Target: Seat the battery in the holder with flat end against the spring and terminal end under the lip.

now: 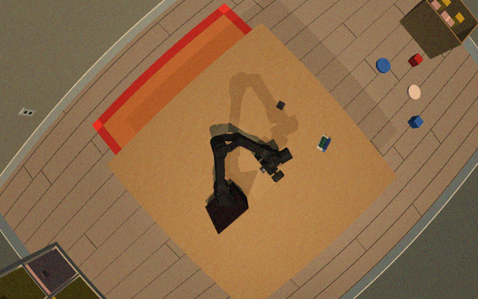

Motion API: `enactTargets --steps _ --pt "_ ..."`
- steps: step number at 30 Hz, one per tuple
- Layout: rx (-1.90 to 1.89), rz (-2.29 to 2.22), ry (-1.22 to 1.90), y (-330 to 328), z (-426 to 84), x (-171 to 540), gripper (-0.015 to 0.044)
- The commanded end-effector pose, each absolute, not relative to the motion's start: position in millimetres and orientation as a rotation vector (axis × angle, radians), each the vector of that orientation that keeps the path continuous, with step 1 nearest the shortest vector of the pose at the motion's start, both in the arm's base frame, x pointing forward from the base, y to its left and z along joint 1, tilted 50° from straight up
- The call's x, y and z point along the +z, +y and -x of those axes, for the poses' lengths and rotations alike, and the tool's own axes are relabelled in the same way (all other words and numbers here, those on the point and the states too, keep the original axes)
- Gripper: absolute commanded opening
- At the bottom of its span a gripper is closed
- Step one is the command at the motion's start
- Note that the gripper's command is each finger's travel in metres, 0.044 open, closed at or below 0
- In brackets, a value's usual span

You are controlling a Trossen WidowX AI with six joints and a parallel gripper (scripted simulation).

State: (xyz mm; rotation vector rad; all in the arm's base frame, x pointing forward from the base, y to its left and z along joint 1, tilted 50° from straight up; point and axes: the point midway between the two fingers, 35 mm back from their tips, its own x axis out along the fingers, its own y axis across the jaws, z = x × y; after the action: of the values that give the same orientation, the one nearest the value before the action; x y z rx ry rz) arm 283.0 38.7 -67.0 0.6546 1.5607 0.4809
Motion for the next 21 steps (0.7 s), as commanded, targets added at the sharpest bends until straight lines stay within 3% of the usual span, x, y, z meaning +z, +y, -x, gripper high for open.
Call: enactTargets --steps 1,21 --pt "0.487 -0.657 1.575 40.3 -281.6 -67.3 0.0077" --pt "0.485 -0.654 1.575 38.4 -294.7 -67.3 0.0077"
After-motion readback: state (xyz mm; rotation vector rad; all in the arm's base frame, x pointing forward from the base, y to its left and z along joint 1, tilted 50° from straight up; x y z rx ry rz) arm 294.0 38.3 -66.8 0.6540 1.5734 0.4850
